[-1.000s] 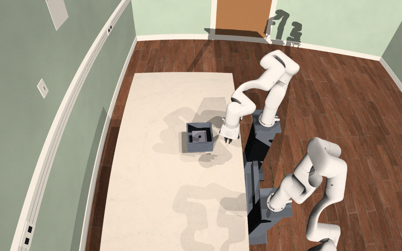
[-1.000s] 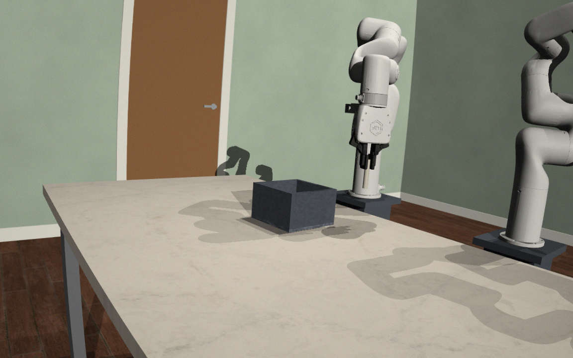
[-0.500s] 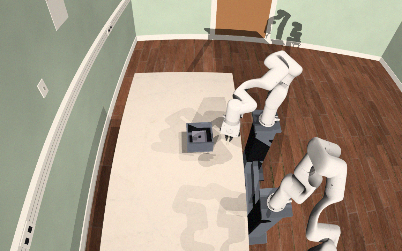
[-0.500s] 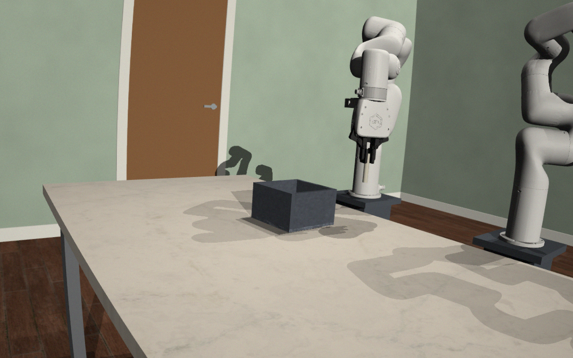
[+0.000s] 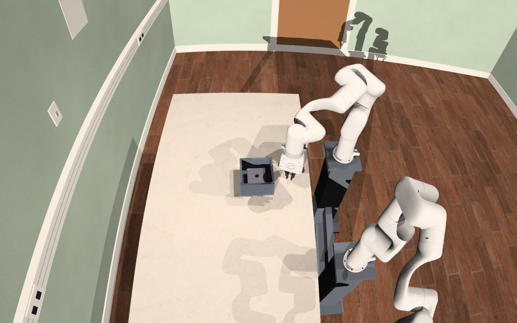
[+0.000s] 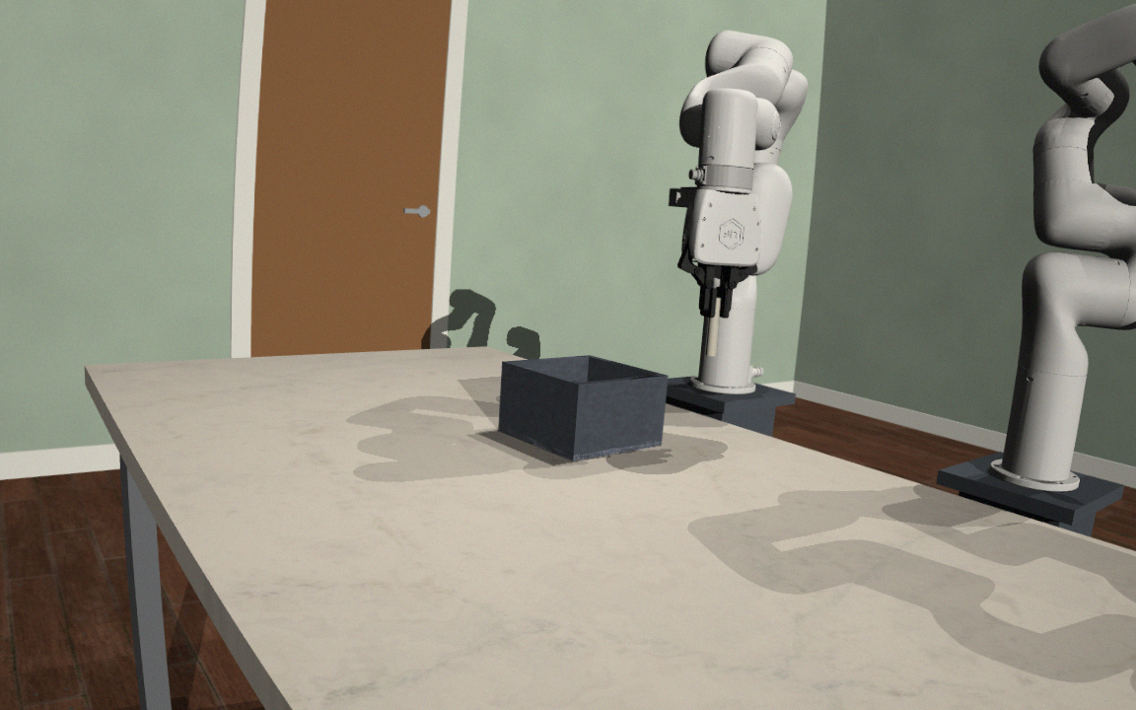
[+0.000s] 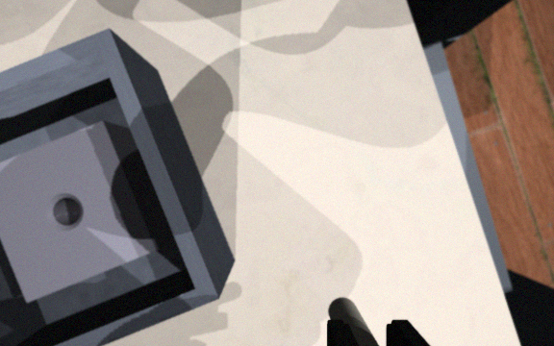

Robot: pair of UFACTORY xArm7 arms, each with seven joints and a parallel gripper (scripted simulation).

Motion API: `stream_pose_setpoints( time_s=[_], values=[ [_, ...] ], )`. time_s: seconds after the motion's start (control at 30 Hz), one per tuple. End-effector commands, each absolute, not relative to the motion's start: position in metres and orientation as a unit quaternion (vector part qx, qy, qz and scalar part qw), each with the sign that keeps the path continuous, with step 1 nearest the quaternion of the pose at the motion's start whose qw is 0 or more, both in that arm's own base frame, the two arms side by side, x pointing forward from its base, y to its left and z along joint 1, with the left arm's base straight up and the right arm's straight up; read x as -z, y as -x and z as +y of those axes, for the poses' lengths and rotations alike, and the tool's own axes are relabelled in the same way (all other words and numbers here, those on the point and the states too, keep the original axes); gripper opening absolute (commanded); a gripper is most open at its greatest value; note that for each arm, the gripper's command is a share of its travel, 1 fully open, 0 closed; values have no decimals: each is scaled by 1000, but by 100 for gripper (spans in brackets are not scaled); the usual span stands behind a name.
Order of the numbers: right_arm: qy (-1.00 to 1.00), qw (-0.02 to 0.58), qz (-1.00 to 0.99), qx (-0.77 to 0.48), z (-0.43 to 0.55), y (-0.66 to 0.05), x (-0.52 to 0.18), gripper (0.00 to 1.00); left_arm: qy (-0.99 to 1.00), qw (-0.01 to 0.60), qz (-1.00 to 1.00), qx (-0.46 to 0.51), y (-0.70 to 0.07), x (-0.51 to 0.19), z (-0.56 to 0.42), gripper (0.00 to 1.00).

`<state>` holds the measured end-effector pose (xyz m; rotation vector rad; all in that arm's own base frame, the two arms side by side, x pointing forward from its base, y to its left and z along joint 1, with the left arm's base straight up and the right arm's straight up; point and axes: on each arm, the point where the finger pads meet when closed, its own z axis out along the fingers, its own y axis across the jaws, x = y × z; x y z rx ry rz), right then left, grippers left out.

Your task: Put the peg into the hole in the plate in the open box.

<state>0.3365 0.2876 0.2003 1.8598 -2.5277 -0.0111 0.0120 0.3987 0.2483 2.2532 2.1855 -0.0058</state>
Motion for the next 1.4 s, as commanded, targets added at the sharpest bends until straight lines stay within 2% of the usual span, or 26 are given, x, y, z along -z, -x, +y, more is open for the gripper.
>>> stream_pose_setpoints(
  time_s=[0.0,0.57,1.37],
  values=[
    [-597,3,-802,6,278,-363,-208,0,-718,0,696,0,-12,-250,400,100],
    [-588,-2,-809,0,204,-476,-197,0,-718,0,696,0,-12,-250,400,100],
    [-586,-2,-811,-1,198,-483,-194,0,-718,0,696,0,-12,-250,400,100]
  ],
)
